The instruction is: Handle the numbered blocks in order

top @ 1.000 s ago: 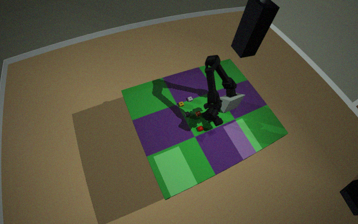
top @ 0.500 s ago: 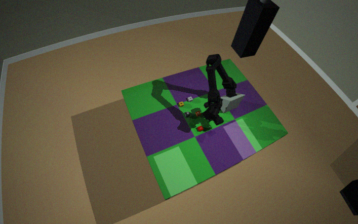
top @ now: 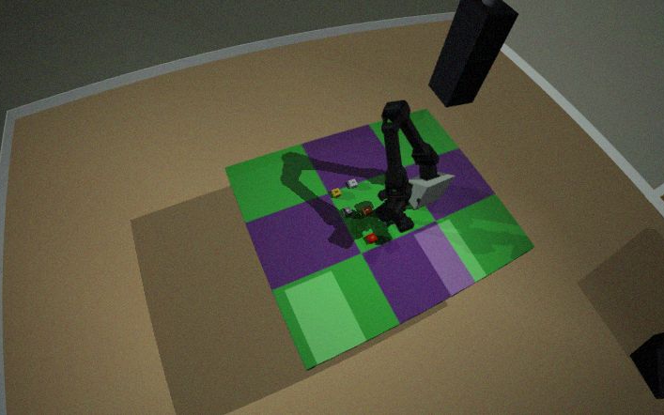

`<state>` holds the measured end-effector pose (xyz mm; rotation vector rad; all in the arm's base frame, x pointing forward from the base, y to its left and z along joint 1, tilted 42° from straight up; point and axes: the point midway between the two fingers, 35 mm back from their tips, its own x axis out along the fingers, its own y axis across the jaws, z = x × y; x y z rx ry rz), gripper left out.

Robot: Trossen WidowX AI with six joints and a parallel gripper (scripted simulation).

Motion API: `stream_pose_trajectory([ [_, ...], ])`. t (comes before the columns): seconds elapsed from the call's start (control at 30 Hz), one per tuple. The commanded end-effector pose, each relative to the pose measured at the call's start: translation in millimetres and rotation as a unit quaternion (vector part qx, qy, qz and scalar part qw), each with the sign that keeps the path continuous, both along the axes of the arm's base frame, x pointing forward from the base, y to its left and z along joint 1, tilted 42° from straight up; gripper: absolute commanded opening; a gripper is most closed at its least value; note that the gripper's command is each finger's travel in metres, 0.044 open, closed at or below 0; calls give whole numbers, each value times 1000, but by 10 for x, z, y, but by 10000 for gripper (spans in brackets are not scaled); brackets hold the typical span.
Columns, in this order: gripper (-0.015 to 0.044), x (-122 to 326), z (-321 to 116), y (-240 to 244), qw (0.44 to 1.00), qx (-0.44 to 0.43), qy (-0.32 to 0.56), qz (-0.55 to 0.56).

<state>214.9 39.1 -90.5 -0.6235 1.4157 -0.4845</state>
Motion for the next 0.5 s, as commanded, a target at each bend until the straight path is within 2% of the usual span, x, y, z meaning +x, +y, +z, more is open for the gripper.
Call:
stream_pose_trajectory([
  [0.0,120,-16,-52,-54,1000,-3,6,1],
  [0.47,120,-13,-87,-86,1000,-3,6,0],
])
